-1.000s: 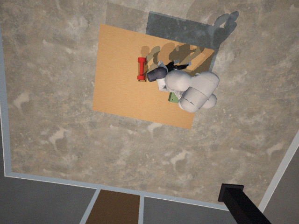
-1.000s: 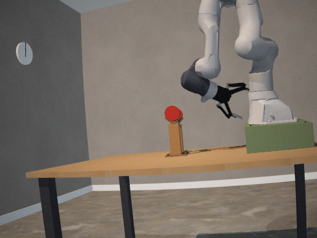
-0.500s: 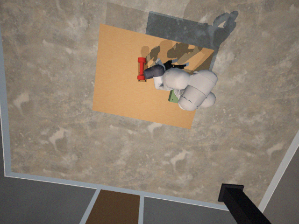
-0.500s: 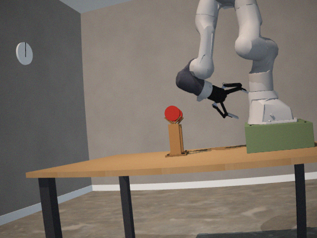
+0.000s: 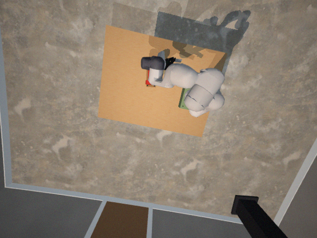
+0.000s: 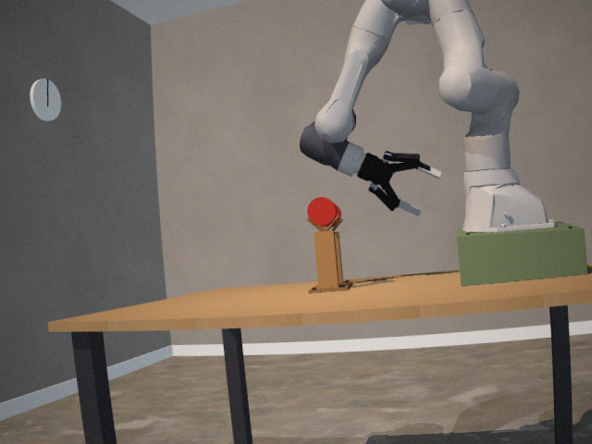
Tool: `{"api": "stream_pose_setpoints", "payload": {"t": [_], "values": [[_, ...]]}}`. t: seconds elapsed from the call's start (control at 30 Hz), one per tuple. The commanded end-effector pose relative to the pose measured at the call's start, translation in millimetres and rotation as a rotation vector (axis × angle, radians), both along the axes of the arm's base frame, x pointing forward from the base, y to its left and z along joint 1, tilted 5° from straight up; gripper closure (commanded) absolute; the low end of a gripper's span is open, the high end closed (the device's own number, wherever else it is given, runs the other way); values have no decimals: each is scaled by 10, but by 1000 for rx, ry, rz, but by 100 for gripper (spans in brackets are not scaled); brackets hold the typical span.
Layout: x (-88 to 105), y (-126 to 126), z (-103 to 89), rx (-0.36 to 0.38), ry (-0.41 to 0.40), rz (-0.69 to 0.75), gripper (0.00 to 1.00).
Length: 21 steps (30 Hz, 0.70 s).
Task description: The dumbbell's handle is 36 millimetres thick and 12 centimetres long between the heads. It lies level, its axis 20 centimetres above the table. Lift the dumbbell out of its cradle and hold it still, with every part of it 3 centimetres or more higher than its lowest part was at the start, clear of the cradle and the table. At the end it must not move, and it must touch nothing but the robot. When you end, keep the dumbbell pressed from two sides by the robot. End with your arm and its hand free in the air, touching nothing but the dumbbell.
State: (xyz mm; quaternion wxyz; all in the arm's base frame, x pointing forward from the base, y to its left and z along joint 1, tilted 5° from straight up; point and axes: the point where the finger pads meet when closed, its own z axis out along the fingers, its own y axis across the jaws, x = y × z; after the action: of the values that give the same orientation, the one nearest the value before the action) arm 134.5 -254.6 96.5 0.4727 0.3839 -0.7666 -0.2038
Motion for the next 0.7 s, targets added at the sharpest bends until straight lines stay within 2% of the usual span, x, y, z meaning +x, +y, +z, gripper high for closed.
{"api": "stream_pose_setpoints", "payload": {"t": [0.0,0.03,0.07,0.13,0.27,0.3,0.37,0.43,0.47,0.57,0.63,0.67], "values": [[61,106,82,-172,13,-196,0],[61,106,82,-172,13,-196,0],[264,149,124,-205,-16,-276,0],[264,149,124,-247,-17,-330,0],[264,149,124,-253,-17,-337,0],[512,200,175,-309,-51,-457,0],[512,200,175,-348,-53,-506,0],[512,200,175,-351,-53,-509,0],[757,252,225,-382,-85,-599,0],[757,252,225,-444,-89,-675,0],[757,252,225,-448,-89,-680,0],[996,302,275,-474,-121,-767,0]]}}
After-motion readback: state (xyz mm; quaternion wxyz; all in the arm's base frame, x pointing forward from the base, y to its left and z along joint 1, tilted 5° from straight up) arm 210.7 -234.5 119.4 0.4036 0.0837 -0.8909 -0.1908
